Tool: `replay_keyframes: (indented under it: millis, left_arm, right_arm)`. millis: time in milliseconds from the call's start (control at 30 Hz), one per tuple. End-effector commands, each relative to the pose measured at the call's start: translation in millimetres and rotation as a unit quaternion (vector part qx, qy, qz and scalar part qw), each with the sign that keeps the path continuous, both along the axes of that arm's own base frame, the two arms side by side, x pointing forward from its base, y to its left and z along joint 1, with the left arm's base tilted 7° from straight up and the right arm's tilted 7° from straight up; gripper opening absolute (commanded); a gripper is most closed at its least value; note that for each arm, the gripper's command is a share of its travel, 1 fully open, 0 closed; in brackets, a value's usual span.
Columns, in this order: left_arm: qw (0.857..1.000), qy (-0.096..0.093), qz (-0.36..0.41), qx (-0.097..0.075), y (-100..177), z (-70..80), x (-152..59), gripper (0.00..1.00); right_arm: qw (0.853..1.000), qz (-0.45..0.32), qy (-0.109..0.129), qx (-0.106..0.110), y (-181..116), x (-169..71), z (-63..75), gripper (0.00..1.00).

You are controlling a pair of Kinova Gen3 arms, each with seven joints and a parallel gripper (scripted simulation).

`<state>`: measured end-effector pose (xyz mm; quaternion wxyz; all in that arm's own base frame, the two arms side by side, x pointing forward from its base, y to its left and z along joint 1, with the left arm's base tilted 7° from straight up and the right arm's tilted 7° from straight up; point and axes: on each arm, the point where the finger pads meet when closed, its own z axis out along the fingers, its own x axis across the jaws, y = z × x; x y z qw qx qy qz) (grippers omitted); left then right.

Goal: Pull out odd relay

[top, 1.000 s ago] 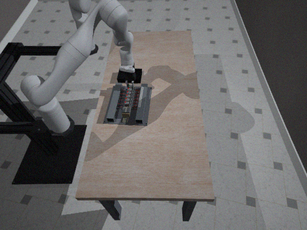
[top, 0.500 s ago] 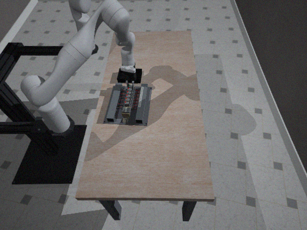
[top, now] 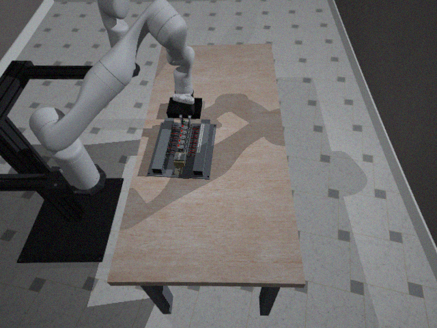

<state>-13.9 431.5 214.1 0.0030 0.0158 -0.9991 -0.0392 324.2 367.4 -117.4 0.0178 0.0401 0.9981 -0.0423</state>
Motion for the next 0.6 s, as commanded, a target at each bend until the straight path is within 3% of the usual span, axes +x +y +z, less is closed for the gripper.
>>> replay_keyframes:
  millis: [0,567]
  left_arm:
    - [1.000,0.000,0.000,0.001,0.3,0.7,-0.2,1.00]
    - [1.000,0.000,0.000,0.001,0.3,0.7,-0.2,1.00]
  right_arm:
    - [1.000,0.000,0.001,0.001,1.0,0.6,1.2,0.00]
    - [1.000,0.001,-0.013,0.000,1.1,-0.2,1.3,0.00]
